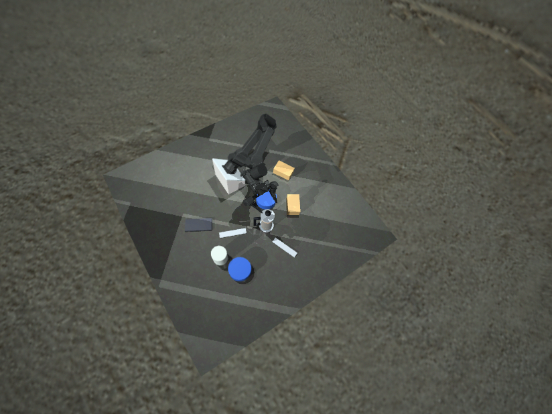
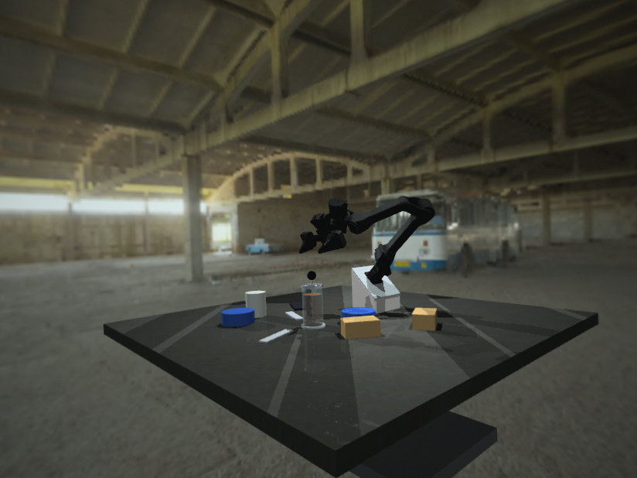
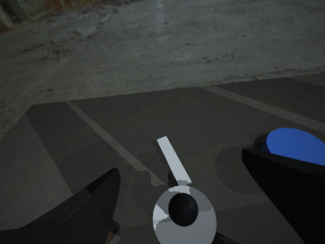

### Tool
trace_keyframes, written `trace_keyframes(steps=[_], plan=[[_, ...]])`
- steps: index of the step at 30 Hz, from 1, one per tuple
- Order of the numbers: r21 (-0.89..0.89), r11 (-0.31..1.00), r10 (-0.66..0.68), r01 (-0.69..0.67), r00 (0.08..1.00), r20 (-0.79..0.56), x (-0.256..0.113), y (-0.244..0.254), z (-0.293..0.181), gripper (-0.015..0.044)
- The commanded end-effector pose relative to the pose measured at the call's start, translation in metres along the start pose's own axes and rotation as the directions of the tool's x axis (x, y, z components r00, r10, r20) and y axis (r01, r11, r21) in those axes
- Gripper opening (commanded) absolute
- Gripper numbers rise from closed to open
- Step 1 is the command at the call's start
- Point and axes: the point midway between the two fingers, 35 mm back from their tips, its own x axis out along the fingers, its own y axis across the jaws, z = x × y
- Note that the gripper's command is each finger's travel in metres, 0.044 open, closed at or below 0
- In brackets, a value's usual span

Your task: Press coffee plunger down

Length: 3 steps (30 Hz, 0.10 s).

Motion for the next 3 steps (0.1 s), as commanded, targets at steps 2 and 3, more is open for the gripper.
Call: trace_keyframes(steps=[2, 3], plan=[[-0.006, 1.000, 0.004, -0.004, 1.000, -0.001, -0.0017, 0.0009, 0.0002, 0.0440], [-0.006, 1.000, 0.004, -0.004, 1.000, -0.001, -0.0017, 0.0009, 0.0002, 0.0440]])
